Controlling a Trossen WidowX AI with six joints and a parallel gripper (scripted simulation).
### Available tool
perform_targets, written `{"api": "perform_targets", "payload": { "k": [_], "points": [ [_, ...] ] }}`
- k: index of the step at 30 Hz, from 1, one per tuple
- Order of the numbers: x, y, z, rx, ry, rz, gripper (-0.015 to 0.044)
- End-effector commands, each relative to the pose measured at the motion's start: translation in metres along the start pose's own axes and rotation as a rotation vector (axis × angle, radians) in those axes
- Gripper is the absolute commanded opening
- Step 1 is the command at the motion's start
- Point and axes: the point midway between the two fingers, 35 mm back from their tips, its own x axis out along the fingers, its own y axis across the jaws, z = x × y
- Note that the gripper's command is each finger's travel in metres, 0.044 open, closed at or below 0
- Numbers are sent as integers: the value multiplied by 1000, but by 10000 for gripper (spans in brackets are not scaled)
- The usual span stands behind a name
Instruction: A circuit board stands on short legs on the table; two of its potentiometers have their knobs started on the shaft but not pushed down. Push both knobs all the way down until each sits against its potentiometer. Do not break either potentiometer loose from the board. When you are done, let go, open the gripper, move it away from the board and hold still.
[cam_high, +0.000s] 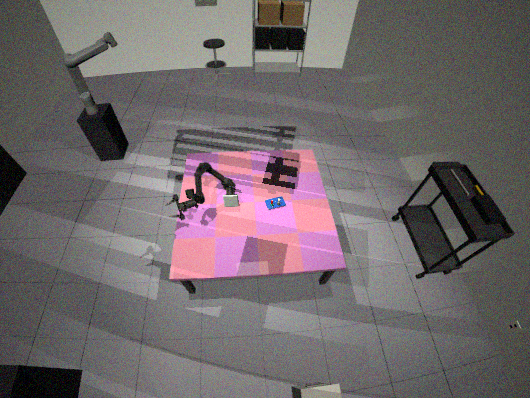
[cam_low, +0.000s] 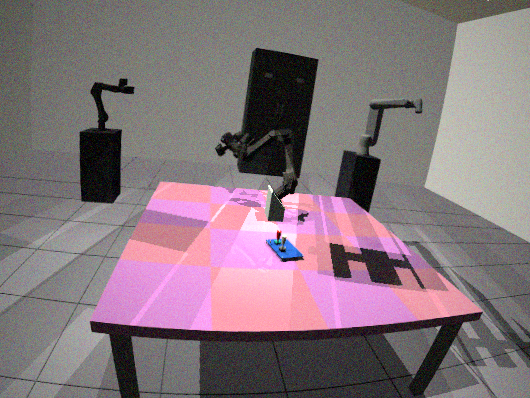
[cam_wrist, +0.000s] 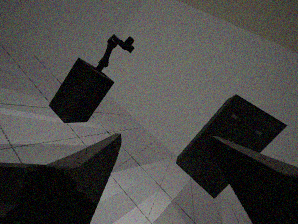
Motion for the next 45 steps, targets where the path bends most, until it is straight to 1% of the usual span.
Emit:
{"api": "perform_targets", "payload": {
  "k": [1,8,15,20,26,32,41,45],
  "points": [
    [0,1,2,-1,-4,4,374],
    [-17,33,70,-38,-163,150,190],
    [-61,79,123,-88,-308,331,6],
    [-97,107,158,-127,-419,427,0],
    [-129,130,188,-167,-496,538,0],
    [-182,162,217,-236,-565,703,0],
    [-256,187,249,-298,-672,859,0],
    [-298,201,261,-348,-725,956,0]
  ]
}}
